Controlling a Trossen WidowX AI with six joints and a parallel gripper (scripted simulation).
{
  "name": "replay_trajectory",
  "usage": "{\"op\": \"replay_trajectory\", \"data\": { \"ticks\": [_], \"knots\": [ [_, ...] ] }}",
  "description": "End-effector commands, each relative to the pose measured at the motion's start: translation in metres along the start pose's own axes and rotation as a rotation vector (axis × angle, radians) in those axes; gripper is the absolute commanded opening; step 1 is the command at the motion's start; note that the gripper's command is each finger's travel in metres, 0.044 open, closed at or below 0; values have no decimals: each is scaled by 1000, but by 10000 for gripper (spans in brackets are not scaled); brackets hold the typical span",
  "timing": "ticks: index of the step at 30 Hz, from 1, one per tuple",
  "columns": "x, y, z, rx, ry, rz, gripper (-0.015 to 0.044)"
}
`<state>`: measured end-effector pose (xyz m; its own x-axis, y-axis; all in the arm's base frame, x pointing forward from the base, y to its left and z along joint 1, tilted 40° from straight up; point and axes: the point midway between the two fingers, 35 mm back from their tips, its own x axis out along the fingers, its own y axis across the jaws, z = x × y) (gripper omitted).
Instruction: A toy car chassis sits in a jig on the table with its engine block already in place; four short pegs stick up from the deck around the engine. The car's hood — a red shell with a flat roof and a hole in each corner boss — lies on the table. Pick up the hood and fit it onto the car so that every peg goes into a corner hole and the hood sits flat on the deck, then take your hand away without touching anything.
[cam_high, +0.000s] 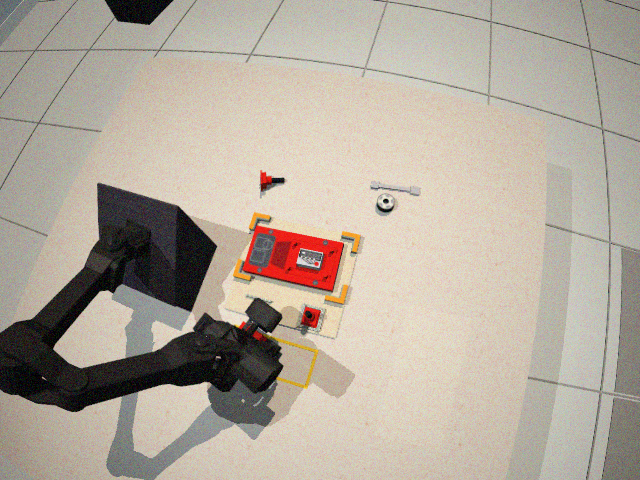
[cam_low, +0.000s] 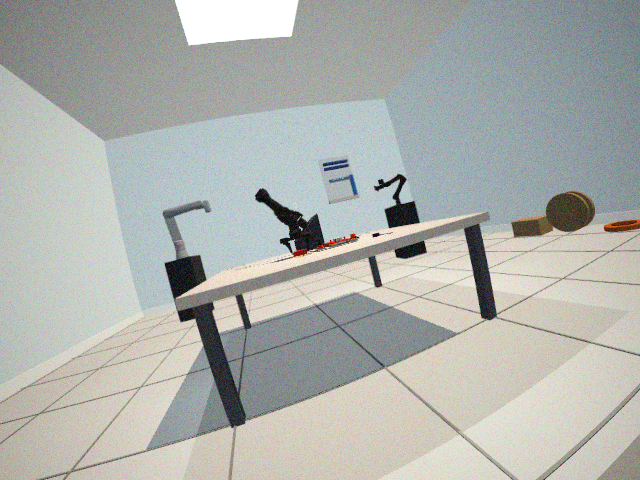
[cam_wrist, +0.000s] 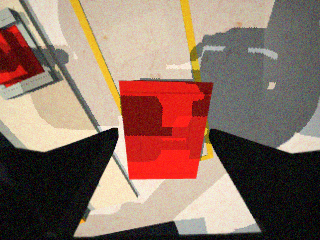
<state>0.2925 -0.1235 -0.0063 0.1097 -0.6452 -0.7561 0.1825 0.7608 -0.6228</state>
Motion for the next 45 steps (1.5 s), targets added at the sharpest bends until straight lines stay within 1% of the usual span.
{"op": "replay_trajectory", "data": {
  "ticks": [1, 7, 11, 20, 30, 31, 45],
  "knots": [
    [3, 1, -1, -6, 2, 3, 440],
    [6, 0, -1, -6, 2, 3, 440],
    [3, 0, 0, 0, 0, 0, 335],
    [3, 0, 0, 0, 0, 0, 275],
    [-8, 0, 0, -2, 0, 0, 12],
    [-11, 0, 0, -2, 0, 0, 0],
    [-54, 0, 0, -1, 0, 2, 0]
  ]
}}
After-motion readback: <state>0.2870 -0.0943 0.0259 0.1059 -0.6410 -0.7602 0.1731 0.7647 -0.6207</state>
